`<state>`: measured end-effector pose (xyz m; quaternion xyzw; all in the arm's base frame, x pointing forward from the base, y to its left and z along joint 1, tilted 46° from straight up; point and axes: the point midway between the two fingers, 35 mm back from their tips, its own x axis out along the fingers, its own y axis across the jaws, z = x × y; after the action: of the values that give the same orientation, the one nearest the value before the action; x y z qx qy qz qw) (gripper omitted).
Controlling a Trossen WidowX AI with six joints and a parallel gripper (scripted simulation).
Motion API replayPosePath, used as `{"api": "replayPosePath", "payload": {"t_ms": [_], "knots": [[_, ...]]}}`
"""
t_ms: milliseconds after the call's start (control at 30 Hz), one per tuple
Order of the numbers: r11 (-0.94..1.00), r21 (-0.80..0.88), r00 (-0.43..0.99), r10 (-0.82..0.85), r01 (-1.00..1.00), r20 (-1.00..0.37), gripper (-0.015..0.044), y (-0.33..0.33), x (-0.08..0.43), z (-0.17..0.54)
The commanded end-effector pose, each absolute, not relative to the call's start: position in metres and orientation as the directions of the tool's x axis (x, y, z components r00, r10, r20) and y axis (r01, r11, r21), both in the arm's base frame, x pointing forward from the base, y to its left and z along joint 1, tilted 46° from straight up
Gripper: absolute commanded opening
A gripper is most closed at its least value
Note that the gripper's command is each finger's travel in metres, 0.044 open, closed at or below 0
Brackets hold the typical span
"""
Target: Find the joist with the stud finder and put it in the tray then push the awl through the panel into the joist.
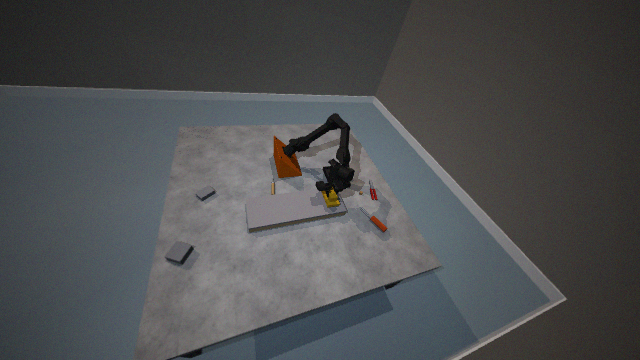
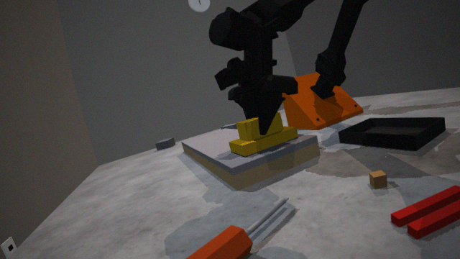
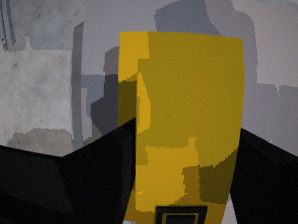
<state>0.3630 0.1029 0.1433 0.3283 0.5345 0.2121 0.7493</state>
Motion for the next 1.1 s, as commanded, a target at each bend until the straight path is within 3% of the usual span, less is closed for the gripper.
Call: {"api": "replayPosePath", "payload": {"t_ms": [0,1067], "knots": [[0.69,0.723,0.336,0.676,0.022,-0.656,0.0,0.108,0.363,0.148],[0.693,0.721,0.335,0.674,0.023,-0.658,0.0,0.052,0.361,0.089]]}}
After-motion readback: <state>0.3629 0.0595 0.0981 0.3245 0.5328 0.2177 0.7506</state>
